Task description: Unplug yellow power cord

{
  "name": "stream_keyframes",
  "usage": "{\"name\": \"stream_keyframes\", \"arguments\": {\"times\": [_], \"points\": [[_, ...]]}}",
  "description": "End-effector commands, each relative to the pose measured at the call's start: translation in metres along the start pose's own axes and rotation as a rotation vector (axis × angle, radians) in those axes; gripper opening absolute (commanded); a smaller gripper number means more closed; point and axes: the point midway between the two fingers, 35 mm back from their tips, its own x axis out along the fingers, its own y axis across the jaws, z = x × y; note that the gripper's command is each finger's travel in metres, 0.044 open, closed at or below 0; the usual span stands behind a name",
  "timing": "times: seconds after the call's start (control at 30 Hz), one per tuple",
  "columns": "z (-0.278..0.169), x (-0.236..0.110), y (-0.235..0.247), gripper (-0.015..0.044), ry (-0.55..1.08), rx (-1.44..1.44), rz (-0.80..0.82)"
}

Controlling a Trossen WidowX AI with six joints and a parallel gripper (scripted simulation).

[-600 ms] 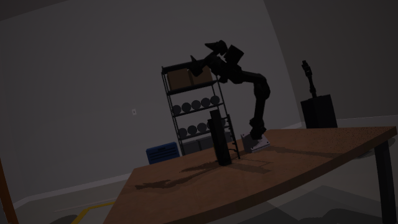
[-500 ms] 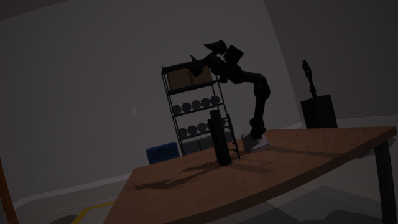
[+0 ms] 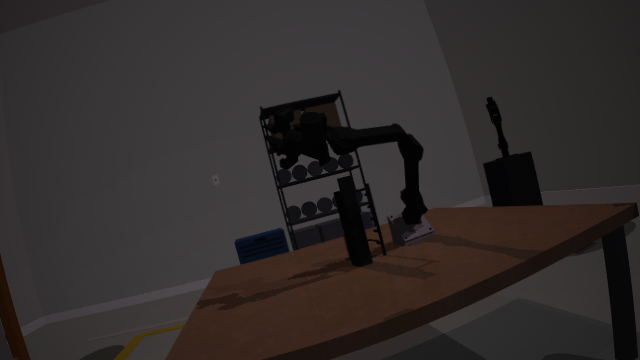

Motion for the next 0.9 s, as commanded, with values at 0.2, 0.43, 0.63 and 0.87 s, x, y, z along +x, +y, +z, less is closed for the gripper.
{"name": "stream_keyframes", "arguments": {"times": [0.2, 0.43, 0.63, 0.87], "points": [[0.011, 0.046, -0.167, 0.016, 0.266, -0.535, -0.448], [0.049, 0.031, -0.283, 0.016, 0.519, -0.734, -0.837], [0.09, -0.014, -0.36, 0.016, 0.778, -0.742, -1.183], [0.132, -0.097, -0.408, 0.016, 1.13, -0.469, -1.577]]}}
